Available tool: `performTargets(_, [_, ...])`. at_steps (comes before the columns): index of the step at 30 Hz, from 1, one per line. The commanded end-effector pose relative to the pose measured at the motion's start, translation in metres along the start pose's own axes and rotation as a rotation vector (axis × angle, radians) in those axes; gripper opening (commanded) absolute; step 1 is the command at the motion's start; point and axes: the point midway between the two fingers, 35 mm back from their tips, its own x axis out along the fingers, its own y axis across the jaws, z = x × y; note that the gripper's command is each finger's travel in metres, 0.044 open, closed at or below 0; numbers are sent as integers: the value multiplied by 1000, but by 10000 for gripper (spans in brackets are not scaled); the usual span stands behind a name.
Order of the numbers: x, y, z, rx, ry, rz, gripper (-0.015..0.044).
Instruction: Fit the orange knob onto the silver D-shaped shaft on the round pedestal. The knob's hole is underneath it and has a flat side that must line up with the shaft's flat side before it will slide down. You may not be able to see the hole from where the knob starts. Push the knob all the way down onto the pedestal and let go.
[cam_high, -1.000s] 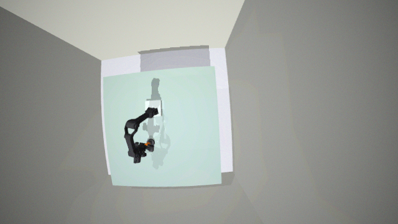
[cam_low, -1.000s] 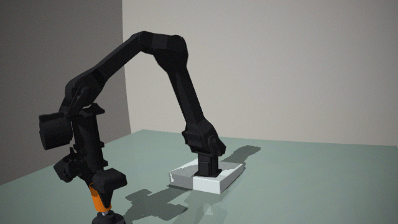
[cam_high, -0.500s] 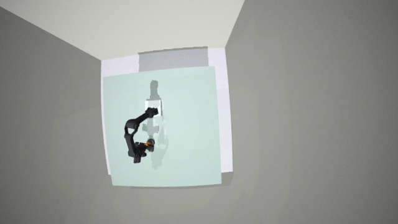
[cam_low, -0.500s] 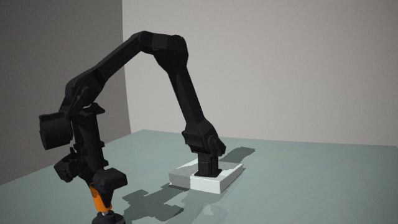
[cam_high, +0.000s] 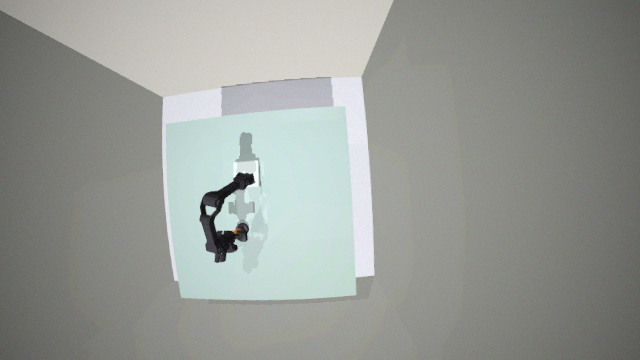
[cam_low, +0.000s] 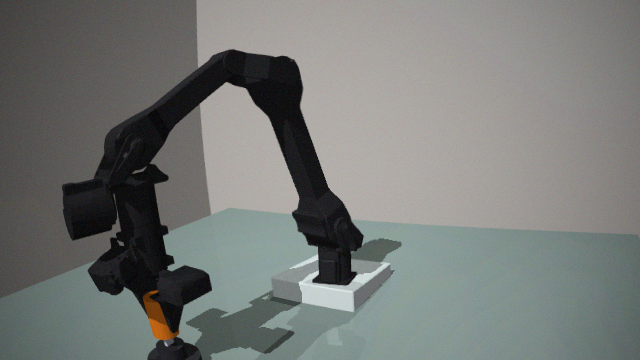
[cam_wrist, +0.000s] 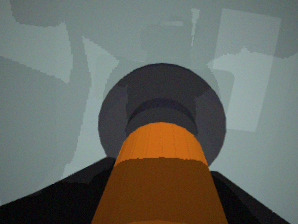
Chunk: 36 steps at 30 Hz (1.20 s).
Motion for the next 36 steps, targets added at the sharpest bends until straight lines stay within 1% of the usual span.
performTargets(1, [1, 0, 0, -15, -1, -1, 0])
performTargets(24, [3, 0, 0, -15, -1, -1, 0])
performTargets(30, [-3, 0, 1, -15, -1, -1, 0])
performTargets(32, [-3, 0, 1, -40, -1, -1, 0])
performTargets(36, [-3, 0, 1, -183, -1, -1, 0])
